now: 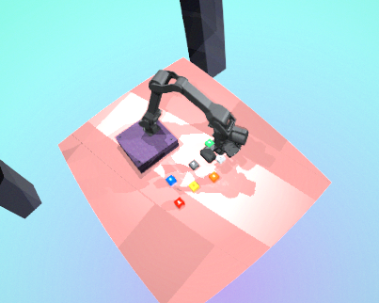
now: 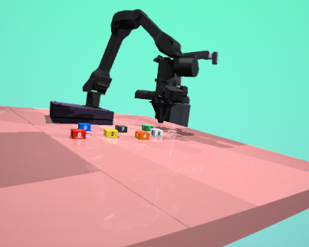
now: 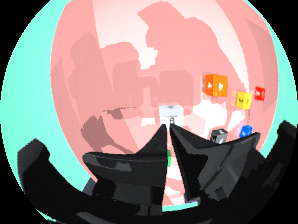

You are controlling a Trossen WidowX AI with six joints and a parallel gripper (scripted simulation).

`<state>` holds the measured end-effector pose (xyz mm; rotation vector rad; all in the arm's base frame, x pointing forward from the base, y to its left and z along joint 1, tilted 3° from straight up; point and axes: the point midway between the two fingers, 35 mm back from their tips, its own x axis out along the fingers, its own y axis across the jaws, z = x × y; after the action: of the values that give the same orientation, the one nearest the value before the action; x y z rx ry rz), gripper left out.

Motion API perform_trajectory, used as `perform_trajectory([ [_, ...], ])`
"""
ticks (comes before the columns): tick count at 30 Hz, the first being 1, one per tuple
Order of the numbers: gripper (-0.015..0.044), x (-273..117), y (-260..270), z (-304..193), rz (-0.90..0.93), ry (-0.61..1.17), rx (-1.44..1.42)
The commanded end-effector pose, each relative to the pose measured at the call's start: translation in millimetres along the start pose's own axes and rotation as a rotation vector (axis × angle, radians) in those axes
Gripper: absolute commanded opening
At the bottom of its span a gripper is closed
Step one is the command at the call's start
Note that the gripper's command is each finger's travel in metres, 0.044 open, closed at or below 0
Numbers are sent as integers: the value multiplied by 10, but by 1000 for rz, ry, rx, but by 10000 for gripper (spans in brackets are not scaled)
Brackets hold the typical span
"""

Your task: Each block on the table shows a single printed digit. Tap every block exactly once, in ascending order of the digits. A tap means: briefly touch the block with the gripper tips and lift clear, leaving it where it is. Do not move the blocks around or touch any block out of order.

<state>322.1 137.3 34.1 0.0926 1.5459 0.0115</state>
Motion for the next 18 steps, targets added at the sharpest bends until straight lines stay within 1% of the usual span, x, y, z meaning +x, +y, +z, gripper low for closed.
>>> perform_trajectory([
  [1,20,110,-9,-27,-4,12,4],
  [11,20,265,-11,-33,-4,12,4],
  [18,20,275,-12,-33,-4,12,4],
])
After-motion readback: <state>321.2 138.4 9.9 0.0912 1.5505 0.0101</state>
